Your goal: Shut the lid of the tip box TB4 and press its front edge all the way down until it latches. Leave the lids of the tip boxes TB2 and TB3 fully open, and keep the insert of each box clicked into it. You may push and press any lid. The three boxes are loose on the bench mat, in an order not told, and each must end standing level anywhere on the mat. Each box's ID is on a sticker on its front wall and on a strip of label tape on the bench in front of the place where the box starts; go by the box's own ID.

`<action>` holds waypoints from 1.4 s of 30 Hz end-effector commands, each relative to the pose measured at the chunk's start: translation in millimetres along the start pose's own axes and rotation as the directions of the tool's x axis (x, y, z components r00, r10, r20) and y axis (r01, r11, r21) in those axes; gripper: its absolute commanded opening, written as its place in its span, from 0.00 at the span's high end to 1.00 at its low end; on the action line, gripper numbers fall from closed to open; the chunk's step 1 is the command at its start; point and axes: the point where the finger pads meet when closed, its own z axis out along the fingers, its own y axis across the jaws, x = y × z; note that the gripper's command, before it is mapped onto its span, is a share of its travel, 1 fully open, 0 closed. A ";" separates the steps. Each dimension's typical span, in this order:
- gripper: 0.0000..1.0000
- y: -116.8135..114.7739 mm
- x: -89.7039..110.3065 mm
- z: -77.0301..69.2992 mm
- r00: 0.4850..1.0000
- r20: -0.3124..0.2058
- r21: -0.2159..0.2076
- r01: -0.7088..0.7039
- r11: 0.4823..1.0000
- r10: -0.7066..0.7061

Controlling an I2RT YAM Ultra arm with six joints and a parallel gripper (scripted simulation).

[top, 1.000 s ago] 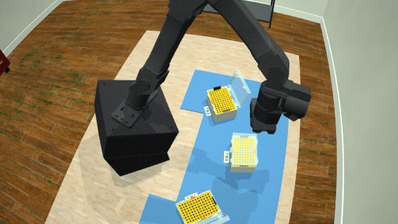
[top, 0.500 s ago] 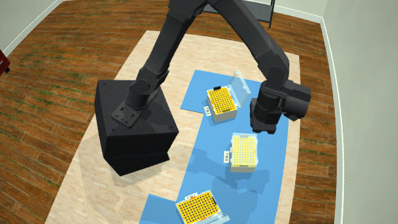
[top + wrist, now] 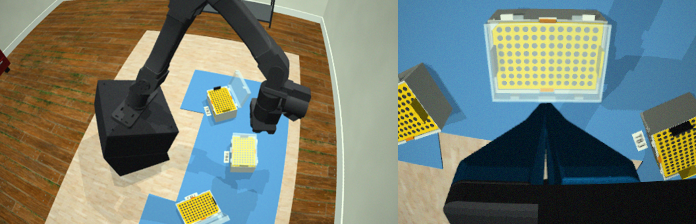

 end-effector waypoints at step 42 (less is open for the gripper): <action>1.00 0.6 10.5 10.8 1.000 0.028 0.007 0.003 1.000 -0.003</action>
